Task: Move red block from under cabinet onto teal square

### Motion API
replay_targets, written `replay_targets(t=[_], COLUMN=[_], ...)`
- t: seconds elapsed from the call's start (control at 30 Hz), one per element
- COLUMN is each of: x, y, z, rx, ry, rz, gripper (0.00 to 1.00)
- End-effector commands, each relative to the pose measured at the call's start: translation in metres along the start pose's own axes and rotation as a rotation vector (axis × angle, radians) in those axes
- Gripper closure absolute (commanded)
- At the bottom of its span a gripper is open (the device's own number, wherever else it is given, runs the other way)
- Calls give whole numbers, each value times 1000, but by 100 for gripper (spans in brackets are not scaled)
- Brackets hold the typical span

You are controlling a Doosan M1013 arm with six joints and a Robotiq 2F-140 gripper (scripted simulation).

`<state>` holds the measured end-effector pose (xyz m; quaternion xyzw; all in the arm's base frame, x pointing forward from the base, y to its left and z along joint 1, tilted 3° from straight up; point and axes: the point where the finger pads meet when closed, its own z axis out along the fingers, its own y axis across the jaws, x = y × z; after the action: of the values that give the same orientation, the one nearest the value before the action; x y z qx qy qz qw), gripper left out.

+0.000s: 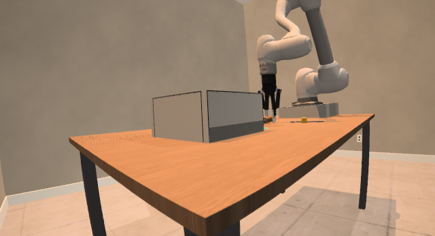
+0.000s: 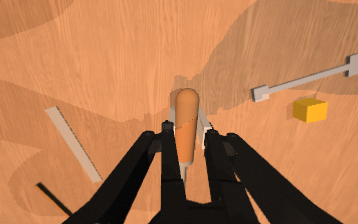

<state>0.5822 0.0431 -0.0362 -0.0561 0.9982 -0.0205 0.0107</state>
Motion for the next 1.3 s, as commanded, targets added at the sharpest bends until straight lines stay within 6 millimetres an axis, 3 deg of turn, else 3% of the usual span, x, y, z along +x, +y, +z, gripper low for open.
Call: replay_targets(t=[0.0,0.47,0.97,1.27], x=[0,3,13,14], y=[0,6,32,37], z=[0,0,0,0], rx=[0,0,0,0], ry=[0,0,0,0], rz=[0,0,0,0], gripper=[100,100,100,100])
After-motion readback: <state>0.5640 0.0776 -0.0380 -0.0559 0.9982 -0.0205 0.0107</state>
